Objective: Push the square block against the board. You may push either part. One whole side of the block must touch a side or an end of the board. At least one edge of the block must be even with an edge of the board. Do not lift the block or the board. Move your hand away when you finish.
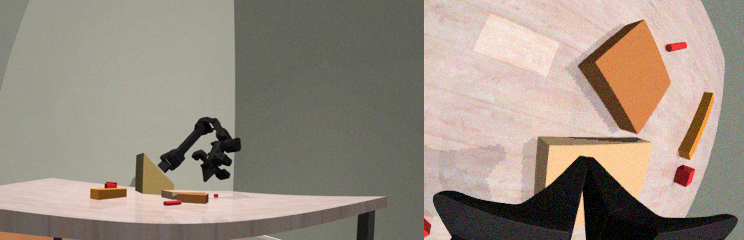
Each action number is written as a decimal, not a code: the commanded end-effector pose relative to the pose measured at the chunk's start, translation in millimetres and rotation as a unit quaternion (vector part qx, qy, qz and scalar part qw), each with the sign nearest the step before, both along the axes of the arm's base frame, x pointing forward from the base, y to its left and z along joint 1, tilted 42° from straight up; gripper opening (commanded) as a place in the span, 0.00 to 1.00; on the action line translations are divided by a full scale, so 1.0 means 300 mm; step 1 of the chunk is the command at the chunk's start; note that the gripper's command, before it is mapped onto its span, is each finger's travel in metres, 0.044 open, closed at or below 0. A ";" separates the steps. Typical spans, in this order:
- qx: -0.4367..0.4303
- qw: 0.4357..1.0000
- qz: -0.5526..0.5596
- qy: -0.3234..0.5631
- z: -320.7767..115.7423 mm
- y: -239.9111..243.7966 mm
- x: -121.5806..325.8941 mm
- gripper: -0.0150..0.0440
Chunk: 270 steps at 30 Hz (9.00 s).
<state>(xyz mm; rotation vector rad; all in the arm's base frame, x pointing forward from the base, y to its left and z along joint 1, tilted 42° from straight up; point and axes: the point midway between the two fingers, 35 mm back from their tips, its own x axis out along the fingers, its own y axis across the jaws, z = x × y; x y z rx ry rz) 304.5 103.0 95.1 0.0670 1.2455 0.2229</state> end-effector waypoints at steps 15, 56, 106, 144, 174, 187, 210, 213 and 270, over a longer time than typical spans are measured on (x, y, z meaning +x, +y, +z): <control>0.074 0.972 -0.174 0.138 -0.173 -0.152 0.024 0.25; 0.273 0.692 -0.545 0.387 -0.467 -0.459 -0.042 0.25; 0.286 0.662 -0.565 0.402 -0.533 -0.255 -0.064 0.25; 0.286 0.661 -0.564 0.403 -0.493 -0.207 -0.080 0.25; 0.286 0.661 -0.564 0.403 -0.494 -0.208 -0.079 0.25; 0.286 0.662 -0.565 0.402 -0.531 -0.252 -0.063 0.25; 0.285 0.662 -0.565 0.401 -0.479 -0.412 -0.045 0.25; 0.285 0.662 -0.565 0.401 -0.447 -0.438 -0.049 0.25; 0.250 0.957 0.079 0.125 -0.084 -0.005 -0.425 0.25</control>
